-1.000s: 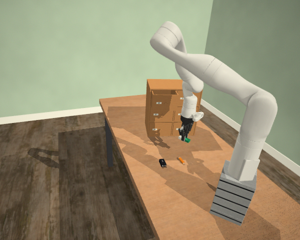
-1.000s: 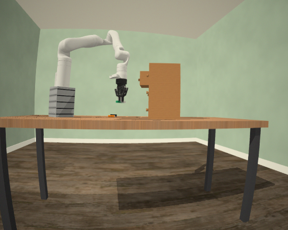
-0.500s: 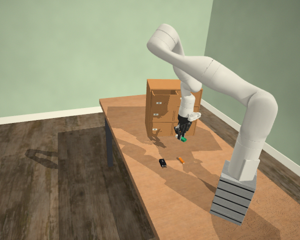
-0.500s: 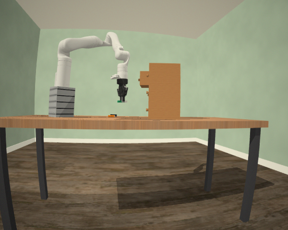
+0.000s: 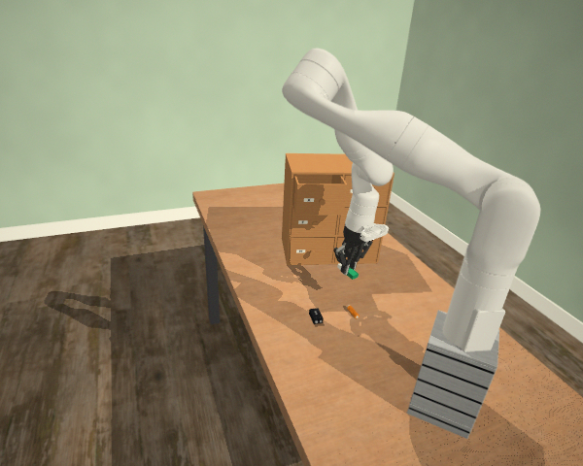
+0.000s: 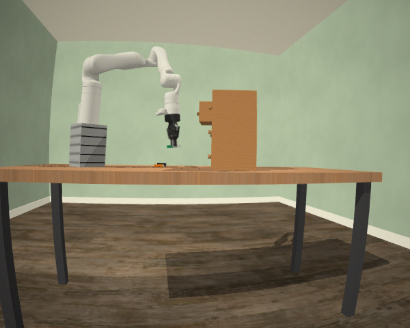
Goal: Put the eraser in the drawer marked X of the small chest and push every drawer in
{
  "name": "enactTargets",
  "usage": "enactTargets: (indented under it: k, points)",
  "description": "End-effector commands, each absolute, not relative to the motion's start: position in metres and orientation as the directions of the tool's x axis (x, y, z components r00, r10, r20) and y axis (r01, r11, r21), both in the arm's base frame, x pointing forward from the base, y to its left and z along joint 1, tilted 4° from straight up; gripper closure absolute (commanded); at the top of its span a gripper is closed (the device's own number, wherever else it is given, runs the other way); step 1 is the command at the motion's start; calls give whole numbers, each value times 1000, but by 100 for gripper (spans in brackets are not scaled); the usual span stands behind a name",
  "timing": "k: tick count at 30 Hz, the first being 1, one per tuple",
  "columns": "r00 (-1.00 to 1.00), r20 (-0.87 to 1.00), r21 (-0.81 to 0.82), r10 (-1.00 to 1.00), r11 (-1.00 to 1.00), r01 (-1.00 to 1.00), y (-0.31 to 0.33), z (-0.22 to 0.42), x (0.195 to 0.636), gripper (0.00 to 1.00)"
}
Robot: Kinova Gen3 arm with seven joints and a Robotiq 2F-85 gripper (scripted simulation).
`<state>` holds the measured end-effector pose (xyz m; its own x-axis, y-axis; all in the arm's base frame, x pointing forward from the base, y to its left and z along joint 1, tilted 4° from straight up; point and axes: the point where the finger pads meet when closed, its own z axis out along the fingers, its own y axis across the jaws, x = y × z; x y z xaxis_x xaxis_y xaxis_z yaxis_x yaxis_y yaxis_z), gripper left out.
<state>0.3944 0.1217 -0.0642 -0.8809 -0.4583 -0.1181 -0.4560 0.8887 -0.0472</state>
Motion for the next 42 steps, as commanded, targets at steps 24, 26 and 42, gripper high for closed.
enactTargets:
  k: [24, 26, 42]
  points:
    - [-978, -48, -54, -205, 978, -202, 143, -61, 398, 81]
    - [-981, -49, -53, -188, 981, -185, 144, -61, 398, 81]
    - [-995, -54, -48, -86, 995, -83, 153, -61, 400, 81]
